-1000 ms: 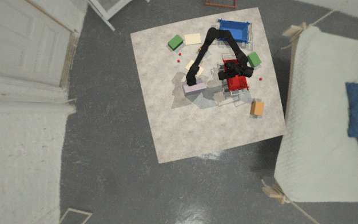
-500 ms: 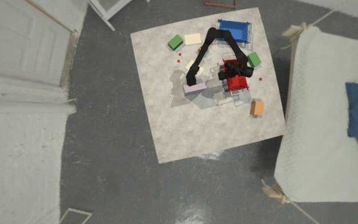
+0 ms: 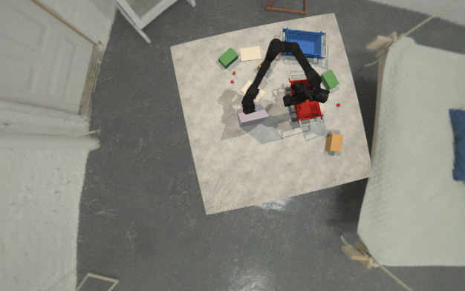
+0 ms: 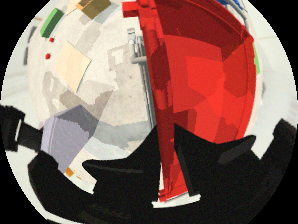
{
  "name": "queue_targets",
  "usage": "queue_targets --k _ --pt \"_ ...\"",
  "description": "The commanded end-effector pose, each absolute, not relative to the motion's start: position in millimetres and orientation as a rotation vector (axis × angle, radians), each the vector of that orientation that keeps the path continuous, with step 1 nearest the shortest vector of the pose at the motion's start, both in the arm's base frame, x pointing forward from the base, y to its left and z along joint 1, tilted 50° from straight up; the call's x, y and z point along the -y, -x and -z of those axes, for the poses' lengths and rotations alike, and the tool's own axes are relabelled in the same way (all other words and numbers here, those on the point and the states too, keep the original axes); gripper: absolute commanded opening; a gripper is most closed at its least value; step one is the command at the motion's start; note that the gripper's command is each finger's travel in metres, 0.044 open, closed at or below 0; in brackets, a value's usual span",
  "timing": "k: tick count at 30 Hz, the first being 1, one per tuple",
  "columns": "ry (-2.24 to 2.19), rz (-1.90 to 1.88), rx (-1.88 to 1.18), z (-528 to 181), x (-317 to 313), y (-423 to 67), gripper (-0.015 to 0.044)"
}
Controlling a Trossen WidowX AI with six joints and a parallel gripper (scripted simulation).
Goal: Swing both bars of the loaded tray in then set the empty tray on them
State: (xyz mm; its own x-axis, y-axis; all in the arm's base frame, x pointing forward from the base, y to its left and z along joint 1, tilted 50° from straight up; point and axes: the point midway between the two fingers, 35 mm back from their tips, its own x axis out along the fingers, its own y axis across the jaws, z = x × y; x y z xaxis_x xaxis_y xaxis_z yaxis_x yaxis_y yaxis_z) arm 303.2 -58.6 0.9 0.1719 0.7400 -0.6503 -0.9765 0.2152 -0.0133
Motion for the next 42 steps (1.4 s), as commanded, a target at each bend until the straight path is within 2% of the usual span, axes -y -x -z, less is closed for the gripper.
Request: queue_targets --k 1,42 --pt "0.483 -1.301 -0.592 2.7 51.9 -300.5 0.0" --pt "0.48 -1.309 -0.596 5.5 47.0 -298.5 0.0"
